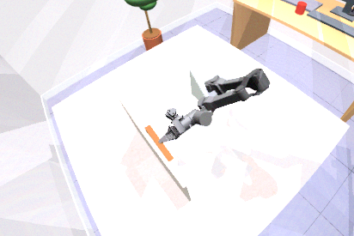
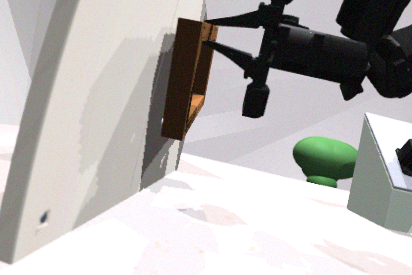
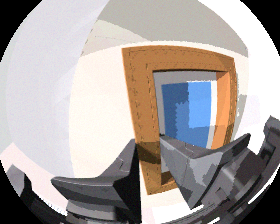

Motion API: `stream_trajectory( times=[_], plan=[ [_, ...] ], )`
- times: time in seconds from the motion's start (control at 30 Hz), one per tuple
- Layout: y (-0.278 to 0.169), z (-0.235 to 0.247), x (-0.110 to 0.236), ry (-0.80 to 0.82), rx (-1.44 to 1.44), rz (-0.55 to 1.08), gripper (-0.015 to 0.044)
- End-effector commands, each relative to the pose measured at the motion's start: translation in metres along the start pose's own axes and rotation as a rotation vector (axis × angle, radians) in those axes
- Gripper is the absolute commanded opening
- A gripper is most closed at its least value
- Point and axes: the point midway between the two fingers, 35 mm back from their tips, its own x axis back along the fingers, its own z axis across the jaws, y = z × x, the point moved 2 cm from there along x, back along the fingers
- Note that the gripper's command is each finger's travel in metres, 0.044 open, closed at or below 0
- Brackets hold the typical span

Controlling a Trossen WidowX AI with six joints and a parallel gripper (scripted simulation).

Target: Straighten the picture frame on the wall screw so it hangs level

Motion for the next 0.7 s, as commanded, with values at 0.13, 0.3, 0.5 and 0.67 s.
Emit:
stream_trajectory(
  times=[0.13,0.3,0.5,0.67],
  plan=[
    [0.0009,0.0004,0.0,0.004,0.004,0.001,0.0],
    [0.0026,0.0006,0.0,0.004,0.004,0.001,0.0],
    [0.0054,0.0013,0.0,0.004,0.005,0.001,0.0],
    [0.0057,0.0002,0.0,0.004,0.005,0.001,0.0]
  ],
)
